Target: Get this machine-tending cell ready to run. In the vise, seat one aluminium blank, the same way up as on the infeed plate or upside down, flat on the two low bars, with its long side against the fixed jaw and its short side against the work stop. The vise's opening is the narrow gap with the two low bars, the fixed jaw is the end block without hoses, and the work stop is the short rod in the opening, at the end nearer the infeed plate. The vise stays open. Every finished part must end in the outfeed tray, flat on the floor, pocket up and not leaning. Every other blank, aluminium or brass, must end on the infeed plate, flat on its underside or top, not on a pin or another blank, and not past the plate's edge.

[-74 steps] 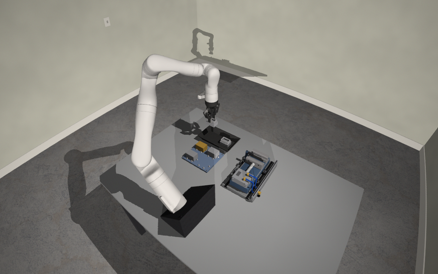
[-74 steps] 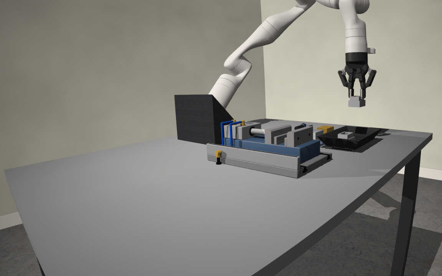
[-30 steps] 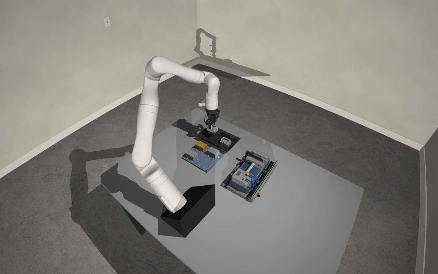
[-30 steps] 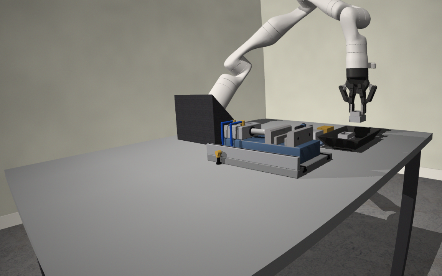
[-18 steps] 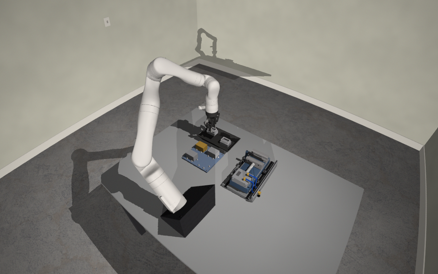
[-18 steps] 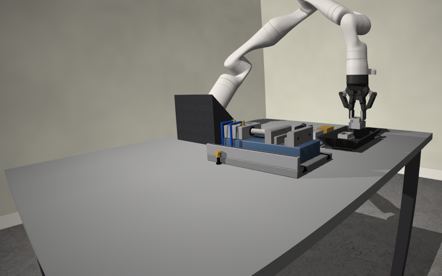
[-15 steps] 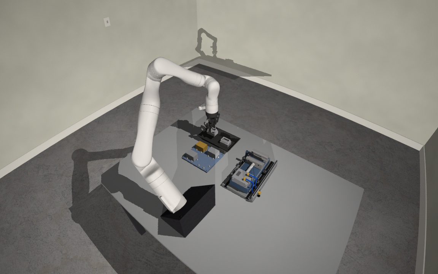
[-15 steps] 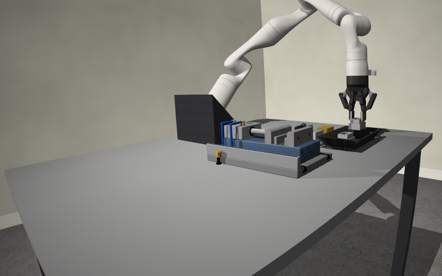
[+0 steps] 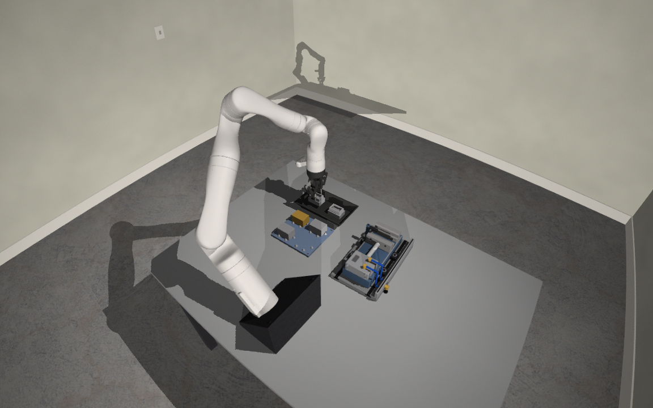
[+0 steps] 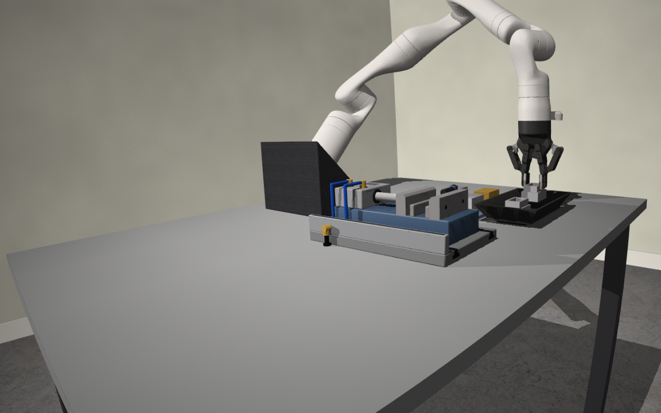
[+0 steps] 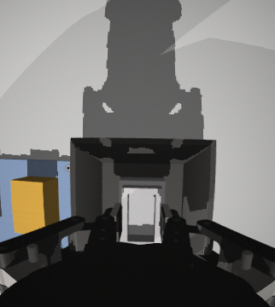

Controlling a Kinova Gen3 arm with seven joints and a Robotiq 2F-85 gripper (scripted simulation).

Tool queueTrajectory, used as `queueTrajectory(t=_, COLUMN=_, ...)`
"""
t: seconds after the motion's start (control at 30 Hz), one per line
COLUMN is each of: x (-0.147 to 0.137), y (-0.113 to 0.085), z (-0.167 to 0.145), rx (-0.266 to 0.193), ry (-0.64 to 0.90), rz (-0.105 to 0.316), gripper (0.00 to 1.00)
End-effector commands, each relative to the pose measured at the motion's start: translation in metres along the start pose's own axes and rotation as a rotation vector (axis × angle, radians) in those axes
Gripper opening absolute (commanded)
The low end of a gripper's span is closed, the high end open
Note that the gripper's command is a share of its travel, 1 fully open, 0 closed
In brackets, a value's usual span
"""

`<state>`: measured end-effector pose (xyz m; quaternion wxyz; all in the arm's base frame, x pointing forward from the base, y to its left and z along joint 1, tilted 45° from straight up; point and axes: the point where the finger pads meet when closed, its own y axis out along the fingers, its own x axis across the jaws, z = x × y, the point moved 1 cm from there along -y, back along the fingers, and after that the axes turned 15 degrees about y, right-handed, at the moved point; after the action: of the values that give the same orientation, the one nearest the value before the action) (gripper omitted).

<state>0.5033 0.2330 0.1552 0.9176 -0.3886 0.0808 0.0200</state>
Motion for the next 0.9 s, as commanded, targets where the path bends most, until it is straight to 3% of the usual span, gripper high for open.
queueTrajectory(t=0.0, x=0.0002, y=0.0010, z=-0.0002, rx=0.000, ry=0.000, rz=0.000, gripper=0.00)
queueTrajectory(t=0.87, x=0.0003, y=0.0035, z=-0.0002, rx=0.000, ry=0.000, rz=0.000, gripper=0.00)
